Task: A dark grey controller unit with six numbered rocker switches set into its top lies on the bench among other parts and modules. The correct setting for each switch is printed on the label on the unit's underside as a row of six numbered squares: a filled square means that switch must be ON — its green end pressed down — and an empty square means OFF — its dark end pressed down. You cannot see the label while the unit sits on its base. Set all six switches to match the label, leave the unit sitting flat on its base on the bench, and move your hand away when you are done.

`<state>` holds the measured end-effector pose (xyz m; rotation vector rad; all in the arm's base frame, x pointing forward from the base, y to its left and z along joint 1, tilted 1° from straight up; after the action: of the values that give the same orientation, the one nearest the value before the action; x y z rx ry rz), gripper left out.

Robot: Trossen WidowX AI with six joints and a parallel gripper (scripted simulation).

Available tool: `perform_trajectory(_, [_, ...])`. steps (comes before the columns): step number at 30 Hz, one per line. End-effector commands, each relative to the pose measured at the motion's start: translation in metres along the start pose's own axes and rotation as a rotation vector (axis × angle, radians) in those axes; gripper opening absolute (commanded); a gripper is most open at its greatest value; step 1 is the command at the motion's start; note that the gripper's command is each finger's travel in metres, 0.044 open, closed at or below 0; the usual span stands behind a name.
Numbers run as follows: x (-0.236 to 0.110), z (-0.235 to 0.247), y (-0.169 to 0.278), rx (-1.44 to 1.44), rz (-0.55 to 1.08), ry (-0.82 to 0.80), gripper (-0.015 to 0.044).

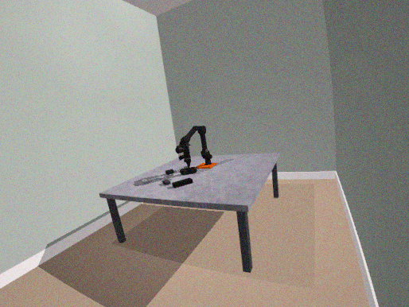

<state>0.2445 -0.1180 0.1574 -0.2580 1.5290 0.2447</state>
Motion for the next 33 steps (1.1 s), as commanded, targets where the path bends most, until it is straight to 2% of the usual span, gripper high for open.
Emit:
perform_trajectory(1, [0.0075, -0.0011, 0.001, -0.005, 0.011, 0.014, 0.0])
perform_trajectory(33, [0.0147, -0.0012, 0.0011, -0.005, 0.011, 0.014, 0.0])
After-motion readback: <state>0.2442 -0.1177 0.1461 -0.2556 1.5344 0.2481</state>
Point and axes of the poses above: the point midway between the two fingers, 35 mm back from their tips, its own x axis out along the fingers, its own z axis across the jaws, y = z × x, the point moved 8 cm from there along -x, back along the fingers, and after that the axes turned 3 degrees about x, right-handed, at the moved point
